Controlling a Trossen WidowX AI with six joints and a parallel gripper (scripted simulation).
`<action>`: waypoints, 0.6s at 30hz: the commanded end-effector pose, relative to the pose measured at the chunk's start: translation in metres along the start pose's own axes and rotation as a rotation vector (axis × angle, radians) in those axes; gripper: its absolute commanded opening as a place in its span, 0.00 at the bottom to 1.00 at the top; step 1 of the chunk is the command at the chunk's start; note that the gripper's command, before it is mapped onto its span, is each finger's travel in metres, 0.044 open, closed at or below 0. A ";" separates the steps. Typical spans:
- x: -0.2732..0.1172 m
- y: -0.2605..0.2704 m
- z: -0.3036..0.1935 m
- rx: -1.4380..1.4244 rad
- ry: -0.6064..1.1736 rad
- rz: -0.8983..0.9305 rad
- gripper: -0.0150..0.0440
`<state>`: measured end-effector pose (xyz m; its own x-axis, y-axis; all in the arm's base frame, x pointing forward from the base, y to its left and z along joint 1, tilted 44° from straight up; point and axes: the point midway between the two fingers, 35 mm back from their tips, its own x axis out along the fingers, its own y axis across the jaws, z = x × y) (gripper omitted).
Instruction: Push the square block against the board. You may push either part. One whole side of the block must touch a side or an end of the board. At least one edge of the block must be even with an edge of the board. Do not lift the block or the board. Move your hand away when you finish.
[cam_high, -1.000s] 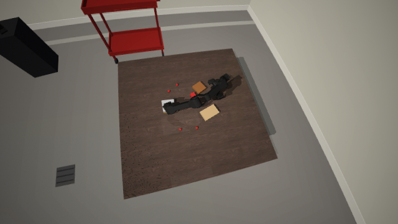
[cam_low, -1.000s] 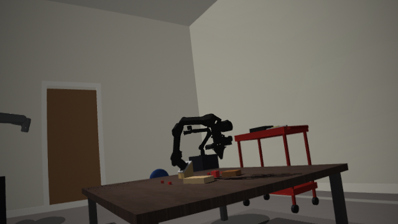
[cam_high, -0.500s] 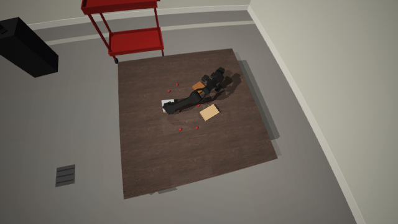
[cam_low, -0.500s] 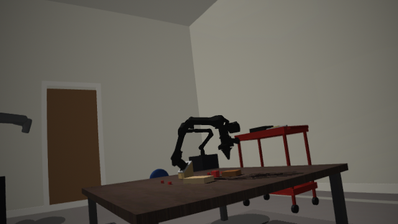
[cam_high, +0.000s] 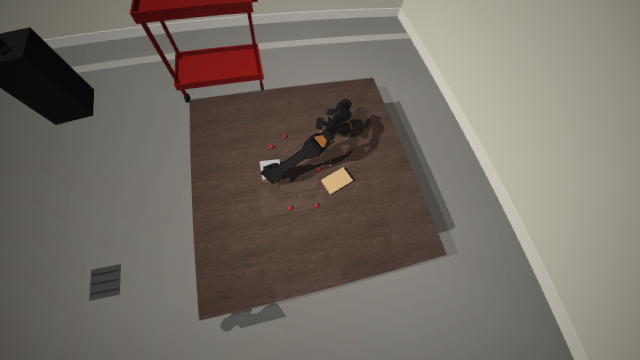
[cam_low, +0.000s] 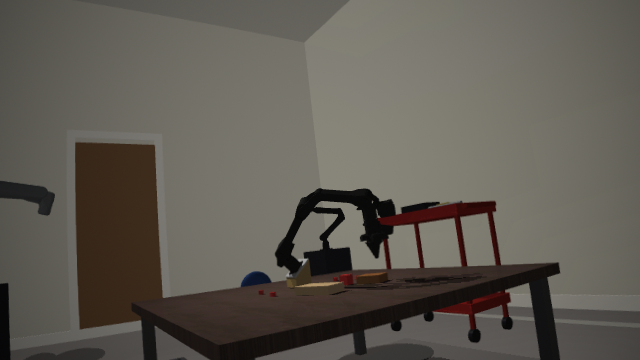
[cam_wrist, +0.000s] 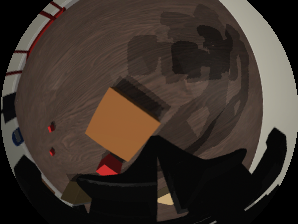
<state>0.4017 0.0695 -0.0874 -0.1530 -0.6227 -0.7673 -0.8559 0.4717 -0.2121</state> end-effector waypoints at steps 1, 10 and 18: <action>0.006 0.016 0.015 -0.160 0.005 0.000 0.25; 0.019 0.047 0.039 -0.469 0.023 -0.002 0.25; 0.032 0.076 0.057 -0.742 0.043 0.000 0.25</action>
<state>0.3680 0.1129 -0.1498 -0.1575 -0.6496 -0.7438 -0.9827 0.0285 0.1832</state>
